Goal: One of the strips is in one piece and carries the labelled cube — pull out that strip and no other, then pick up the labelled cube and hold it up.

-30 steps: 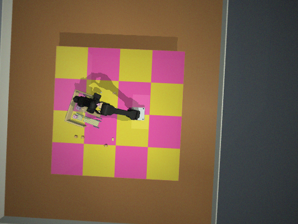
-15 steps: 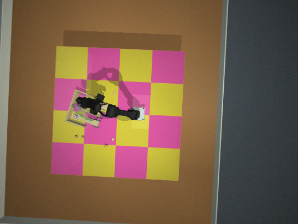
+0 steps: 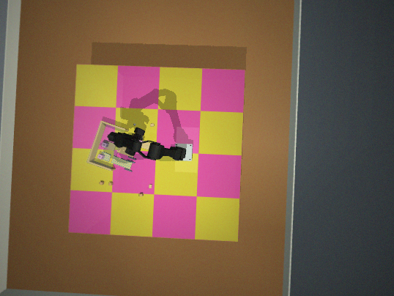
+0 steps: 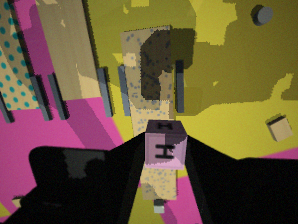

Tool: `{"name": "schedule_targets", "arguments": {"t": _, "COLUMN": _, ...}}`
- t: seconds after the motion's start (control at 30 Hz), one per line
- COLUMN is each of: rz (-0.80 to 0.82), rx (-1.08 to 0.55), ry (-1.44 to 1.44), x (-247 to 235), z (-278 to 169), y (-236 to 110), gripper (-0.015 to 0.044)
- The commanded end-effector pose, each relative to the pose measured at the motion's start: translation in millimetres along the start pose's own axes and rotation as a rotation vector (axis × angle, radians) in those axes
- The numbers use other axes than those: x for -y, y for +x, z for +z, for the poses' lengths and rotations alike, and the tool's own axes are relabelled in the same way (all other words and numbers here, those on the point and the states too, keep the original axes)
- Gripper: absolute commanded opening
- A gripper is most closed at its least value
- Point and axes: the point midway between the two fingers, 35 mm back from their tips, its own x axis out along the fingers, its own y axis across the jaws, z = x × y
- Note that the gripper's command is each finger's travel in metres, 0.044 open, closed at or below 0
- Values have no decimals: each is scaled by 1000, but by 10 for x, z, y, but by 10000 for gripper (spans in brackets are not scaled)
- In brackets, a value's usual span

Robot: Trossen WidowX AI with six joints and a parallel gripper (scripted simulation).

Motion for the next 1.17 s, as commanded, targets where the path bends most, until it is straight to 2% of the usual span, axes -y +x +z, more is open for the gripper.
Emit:
{"name": "schedule_targets", "arguments": {"t": 0.0, "rz": 1, "rx": 9, "ry": -6, "x": 16, "z": -92, "y": -18, "gripper": 0}}
{"name": "schedule_targets", "arguments": {"t": 0.27, "rz": 1, "rx": 9, "ry": -6, "x": 16, "z": -93, "y": -370, "gripper": 0}}
{"name": "schedule_targets", "arguments": {"t": 1.13, "rz": 1, "rx": 9, "ry": -6, "x": 17, "z": -94, "y": -380, "gripper": 0}}
